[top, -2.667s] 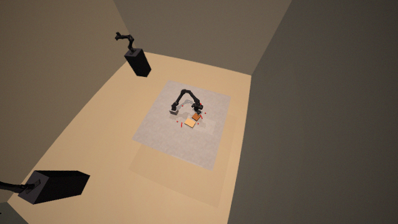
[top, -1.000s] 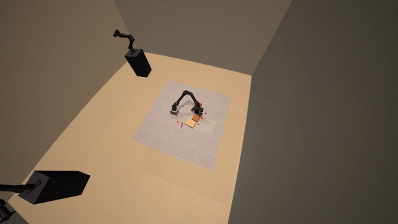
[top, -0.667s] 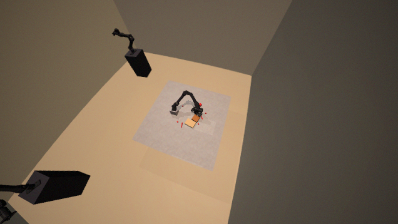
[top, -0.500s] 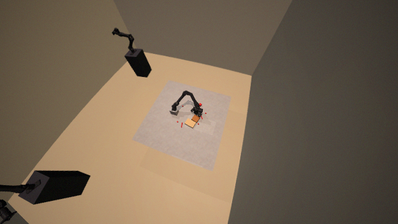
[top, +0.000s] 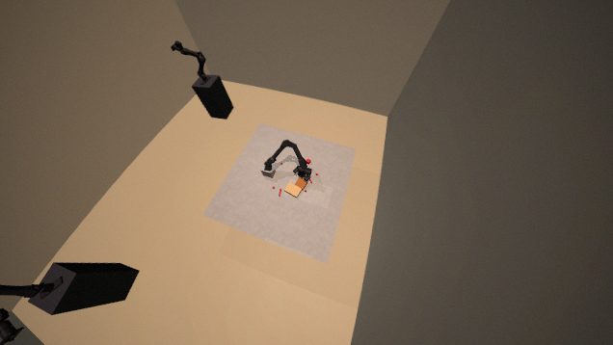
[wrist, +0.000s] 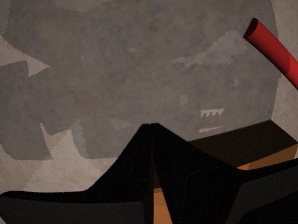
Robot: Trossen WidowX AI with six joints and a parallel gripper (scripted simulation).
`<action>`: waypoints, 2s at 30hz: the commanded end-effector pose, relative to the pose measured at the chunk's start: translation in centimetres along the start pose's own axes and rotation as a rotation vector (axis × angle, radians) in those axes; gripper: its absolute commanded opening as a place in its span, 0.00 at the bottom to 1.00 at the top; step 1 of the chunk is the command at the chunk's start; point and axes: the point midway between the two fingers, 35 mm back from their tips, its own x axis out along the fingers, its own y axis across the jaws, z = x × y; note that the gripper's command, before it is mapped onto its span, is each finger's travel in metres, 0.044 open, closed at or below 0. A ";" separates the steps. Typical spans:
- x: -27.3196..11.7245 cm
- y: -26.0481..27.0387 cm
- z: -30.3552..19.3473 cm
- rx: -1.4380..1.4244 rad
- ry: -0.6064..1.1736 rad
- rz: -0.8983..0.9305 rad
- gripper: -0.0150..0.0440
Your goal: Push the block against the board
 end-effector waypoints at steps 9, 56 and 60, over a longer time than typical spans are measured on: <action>0.0 -0.1 1.5 -0.005 0.003 -0.001 0.25; -5.9 -5.2 1.1 0.521 0.008 -0.024 0.25; -6.0 -6.4 0.2 0.657 0.007 -0.025 0.25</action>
